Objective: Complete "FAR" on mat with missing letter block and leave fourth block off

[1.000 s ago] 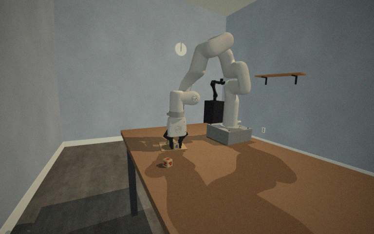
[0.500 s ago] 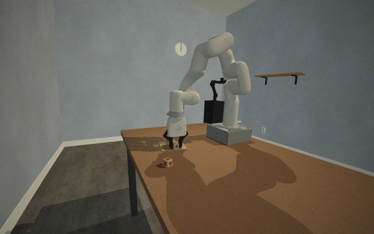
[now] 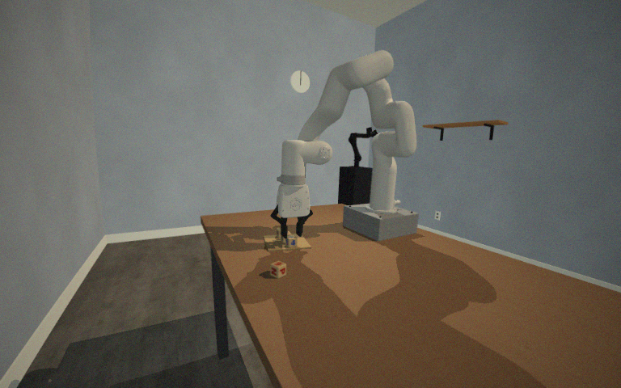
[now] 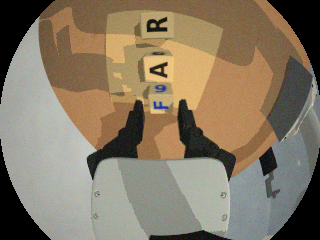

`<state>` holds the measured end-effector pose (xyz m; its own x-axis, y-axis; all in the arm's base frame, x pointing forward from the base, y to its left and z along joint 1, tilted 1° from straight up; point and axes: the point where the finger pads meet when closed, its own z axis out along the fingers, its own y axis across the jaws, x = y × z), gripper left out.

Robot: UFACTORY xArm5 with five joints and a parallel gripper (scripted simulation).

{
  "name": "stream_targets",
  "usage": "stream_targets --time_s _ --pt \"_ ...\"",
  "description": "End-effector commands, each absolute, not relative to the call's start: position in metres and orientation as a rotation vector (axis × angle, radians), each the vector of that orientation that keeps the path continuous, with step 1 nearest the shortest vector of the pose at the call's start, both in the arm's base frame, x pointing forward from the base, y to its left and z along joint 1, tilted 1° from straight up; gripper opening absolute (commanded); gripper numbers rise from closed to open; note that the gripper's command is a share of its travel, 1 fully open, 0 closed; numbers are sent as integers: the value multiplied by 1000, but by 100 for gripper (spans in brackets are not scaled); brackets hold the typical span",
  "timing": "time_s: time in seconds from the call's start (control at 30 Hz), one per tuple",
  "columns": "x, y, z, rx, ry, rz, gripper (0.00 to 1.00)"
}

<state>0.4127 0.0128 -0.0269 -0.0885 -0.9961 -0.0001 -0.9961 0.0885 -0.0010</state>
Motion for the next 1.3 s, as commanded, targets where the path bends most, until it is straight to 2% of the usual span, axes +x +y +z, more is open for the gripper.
stream_targets --time_s 0.0,0.3,0.5,0.53,1.27 --pt "414 12 -2 -2119 2316 -4 47" --pt "413 12 27 -2119 2316 -4 47" --pt "413 11 33 -2119 2316 -4 47" --pt "413 11 33 -2119 2316 -4 100" --pt "413 11 33 -2119 2316 -4 100"
